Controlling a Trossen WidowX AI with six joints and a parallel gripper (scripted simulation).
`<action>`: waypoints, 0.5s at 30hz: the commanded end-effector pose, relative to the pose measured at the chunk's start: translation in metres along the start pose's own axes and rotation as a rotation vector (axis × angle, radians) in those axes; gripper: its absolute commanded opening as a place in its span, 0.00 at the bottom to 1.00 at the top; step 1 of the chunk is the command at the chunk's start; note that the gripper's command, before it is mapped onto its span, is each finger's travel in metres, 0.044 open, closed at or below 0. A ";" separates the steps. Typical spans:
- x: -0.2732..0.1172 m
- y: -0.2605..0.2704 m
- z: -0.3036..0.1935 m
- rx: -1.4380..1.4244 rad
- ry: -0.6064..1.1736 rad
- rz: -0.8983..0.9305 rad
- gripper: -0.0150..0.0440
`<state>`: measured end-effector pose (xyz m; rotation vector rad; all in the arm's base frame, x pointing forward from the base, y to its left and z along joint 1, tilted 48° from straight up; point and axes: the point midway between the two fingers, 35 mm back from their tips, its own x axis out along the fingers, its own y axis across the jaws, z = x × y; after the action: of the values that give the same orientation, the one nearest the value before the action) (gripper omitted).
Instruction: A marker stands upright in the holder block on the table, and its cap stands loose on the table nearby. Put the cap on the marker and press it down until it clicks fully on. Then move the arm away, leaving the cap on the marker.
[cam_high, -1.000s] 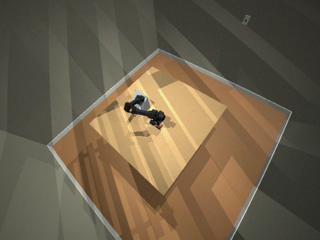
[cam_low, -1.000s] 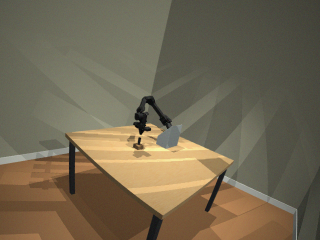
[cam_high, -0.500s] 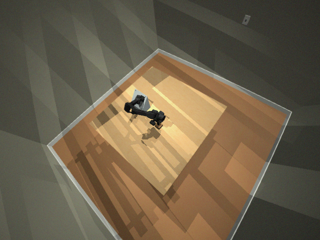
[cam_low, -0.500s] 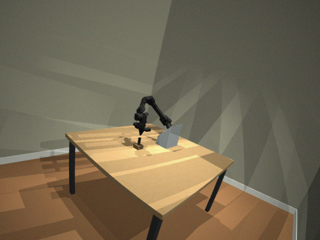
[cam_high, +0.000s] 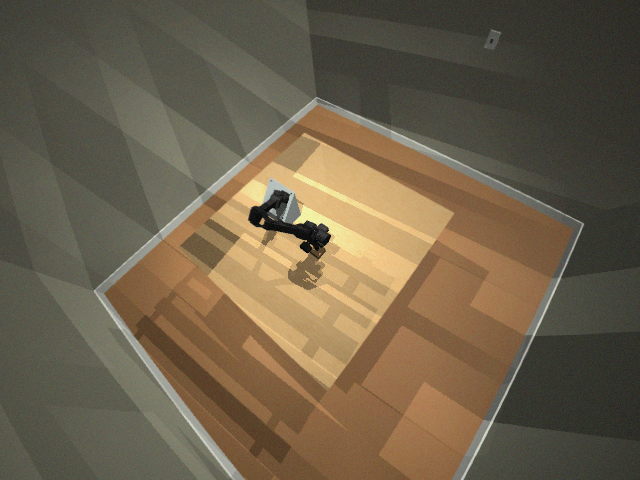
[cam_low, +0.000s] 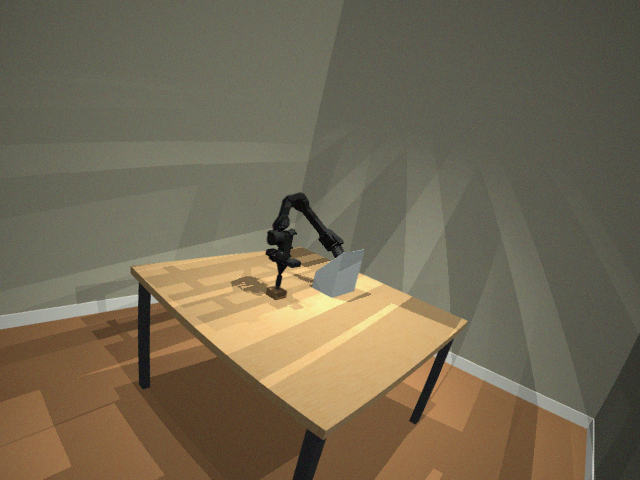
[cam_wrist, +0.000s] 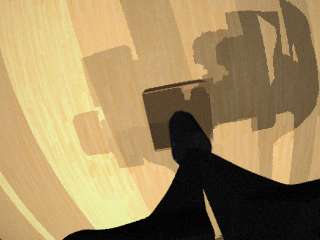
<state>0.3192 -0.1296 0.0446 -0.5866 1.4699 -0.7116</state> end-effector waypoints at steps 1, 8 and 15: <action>0.006 0.000 -0.001 -0.006 0.002 -0.005 0.25; 0.015 0.000 0.000 -0.006 0.002 -0.006 0.25; 0.010 0.000 0.001 0.000 -0.005 -0.001 0.25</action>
<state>0.3195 -0.1381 0.0371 -0.5919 1.4677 -0.7104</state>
